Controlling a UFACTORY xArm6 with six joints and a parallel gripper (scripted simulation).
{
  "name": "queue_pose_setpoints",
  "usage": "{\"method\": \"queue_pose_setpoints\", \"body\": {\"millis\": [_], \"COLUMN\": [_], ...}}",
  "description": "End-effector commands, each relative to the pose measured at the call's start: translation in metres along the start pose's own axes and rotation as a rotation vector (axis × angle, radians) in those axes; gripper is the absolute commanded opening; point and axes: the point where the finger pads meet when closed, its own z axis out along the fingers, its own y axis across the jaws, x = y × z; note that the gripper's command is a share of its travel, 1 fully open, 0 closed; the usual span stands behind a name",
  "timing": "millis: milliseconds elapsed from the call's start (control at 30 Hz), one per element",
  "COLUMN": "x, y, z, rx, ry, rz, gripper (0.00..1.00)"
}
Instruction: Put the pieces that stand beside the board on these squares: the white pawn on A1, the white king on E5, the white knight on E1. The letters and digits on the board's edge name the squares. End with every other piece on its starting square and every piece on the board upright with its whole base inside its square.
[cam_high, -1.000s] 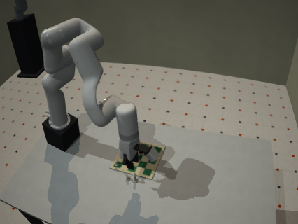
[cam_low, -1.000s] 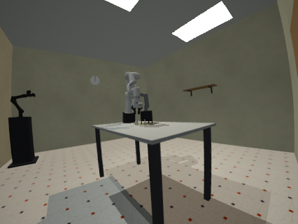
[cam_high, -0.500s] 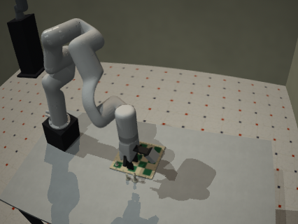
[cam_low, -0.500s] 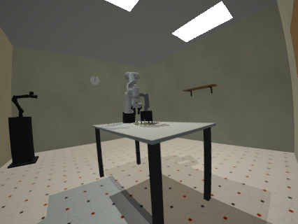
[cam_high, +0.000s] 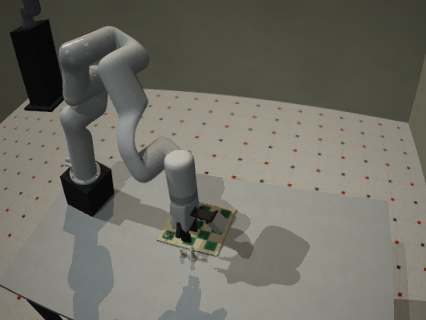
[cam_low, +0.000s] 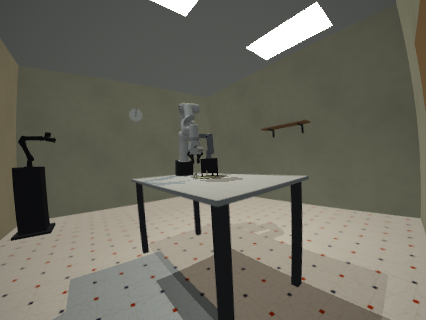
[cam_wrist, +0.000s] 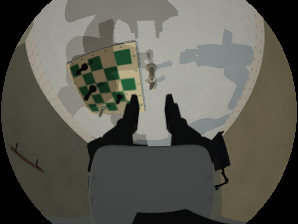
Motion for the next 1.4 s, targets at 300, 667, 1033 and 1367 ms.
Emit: {"method": "queue_pose_setpoints", "body": {"millis": [300,667,1033,1367], "x": [0.002,0.002,0.002,0.002], "y": [0.000,0.000,0.001,0.001], "z": [0.005,0.020,0.034,0.044], "rx": [-0.001,-0.001,-0.001,-0.001], "ry": [0.004,0.004,0.004,0.004], "rz": [0.000,0.000,0.000,0.000], "gripper": [0.42,0.42,0.42,0.42]}}
